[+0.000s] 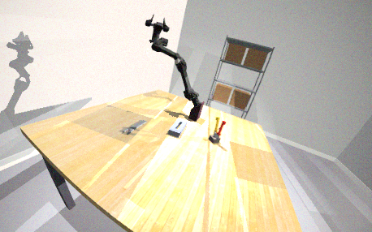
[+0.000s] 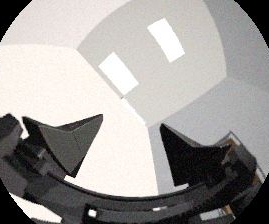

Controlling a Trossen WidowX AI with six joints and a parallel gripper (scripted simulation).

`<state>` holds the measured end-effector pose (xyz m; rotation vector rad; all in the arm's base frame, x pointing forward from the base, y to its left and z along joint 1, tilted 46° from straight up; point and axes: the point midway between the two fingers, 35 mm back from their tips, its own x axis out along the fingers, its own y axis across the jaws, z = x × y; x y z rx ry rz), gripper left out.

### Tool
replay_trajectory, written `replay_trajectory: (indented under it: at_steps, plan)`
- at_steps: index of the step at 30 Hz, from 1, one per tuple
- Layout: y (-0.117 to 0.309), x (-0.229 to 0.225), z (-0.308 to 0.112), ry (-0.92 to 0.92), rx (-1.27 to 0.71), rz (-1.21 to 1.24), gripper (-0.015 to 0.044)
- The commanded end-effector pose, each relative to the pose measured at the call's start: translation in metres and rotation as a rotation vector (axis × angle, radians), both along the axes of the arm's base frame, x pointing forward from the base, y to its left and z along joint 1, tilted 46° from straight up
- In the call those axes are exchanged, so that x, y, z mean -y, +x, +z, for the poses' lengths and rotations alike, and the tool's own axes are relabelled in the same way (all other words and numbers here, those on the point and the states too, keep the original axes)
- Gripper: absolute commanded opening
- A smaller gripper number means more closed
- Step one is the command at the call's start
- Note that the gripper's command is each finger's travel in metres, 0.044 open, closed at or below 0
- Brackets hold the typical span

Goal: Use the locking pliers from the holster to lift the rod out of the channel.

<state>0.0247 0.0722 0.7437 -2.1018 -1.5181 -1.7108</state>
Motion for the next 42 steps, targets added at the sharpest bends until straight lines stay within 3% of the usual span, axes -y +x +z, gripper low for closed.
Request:
replay_trajectory:
  at_steps: [1,10,21,29,37,42]
  plan:
    - [0.002,0.002,0.0,0.008,-0.014,0.012,0.0426]
    - [0.105,0.07,-0.024,0.421,-0.67,0.634,0.044]
    - [0.234,0.1,-0.159,1.03,-1.247,1.297,0.044]
    - [0.282,0.09,-0.285,1.509,-1.455,1.599,0.044]
    - [0.291,0.073,-0.417,2.027,-1.506,1.748,0.044]
    - [0.291,0.072,-0.421,2.043,-1.505,1.749,0.044]
